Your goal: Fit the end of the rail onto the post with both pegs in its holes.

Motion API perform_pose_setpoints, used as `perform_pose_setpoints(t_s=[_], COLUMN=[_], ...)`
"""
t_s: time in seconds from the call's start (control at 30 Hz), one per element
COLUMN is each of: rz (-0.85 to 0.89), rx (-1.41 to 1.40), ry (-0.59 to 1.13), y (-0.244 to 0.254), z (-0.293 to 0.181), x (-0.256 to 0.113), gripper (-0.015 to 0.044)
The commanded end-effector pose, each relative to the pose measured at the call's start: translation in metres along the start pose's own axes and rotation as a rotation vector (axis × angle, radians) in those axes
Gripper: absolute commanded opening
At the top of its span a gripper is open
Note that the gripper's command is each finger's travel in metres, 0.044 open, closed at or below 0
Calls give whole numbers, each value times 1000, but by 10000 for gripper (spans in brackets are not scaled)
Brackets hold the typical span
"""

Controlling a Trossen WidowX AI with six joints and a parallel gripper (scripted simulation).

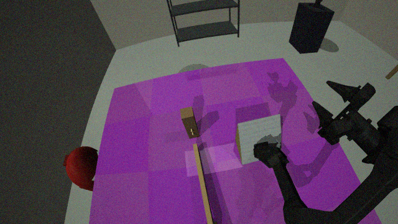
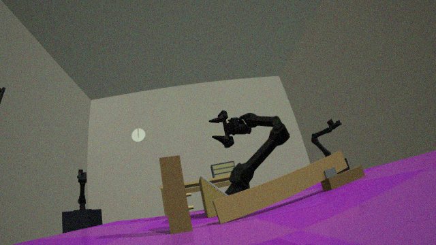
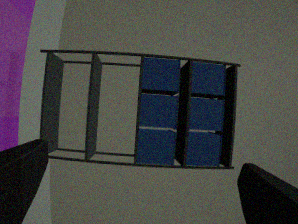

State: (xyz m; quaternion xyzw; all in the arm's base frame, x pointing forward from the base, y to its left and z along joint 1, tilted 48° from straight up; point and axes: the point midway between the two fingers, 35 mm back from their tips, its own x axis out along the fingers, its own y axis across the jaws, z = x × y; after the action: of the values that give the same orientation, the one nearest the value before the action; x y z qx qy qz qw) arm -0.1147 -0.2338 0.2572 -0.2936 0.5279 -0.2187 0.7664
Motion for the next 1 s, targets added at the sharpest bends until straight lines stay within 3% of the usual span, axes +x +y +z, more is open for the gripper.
perform_pose_setpoints(t_s=[0.0,0.33,0.53,0.97], rz=[4,259,407,889], rx=[-3,-177,-289,-614], ry=[-7,-365,-515,-823], y=[0,1,18,124], z=[1,77,133,272], x=[2,99,139,192], gripper=[426,440,440,440])
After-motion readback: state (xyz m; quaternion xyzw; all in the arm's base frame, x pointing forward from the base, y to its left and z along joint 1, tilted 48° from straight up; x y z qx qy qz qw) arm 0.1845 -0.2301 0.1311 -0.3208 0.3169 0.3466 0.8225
